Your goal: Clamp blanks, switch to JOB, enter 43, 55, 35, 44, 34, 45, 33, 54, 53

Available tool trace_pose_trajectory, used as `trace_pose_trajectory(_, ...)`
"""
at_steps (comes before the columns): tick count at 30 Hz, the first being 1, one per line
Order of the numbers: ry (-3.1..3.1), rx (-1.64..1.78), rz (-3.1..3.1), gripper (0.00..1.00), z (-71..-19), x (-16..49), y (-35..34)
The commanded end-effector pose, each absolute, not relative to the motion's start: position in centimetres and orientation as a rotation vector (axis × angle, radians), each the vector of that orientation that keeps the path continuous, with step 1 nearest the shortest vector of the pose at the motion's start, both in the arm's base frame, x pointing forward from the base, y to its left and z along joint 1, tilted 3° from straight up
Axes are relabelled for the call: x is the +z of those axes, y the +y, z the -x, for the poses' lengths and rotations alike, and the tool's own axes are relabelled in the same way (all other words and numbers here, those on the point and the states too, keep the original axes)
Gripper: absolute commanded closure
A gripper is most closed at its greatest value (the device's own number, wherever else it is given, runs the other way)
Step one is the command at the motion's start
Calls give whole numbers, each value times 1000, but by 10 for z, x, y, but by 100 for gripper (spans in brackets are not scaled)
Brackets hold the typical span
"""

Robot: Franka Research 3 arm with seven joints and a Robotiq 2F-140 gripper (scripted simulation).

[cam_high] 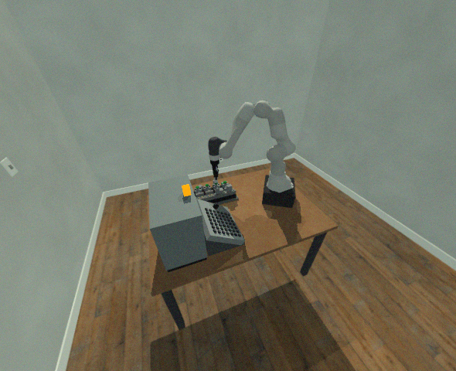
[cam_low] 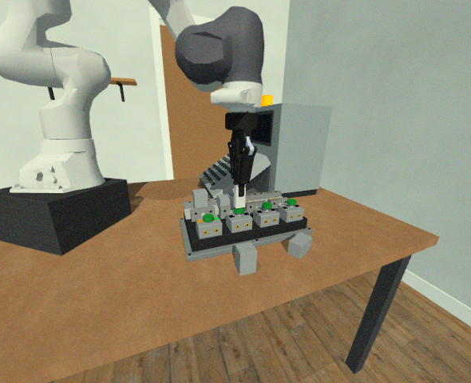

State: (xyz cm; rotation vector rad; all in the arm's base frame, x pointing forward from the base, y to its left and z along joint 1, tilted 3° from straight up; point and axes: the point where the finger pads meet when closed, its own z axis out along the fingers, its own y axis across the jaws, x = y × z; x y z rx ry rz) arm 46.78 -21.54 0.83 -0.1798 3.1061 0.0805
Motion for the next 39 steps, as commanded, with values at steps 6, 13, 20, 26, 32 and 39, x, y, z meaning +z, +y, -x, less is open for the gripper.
trace_pose_trajectory(6,3106,80,168,100,-468,8,-216)
trace_pose_trajectory(13,3106,80,168,100,-468,7,-215)
trace_pose_trajectory(20,3106,80,168,100,-468,3,-215)
trace_pose_trajectory(26,3106,80,168,100,-468,0,-215)
trace_pose_trajectory(32,3106,80,168,100,-468,-4,-215)
trace_pose_trajectory(39,3106,80,168,100,-468,-7,-215)
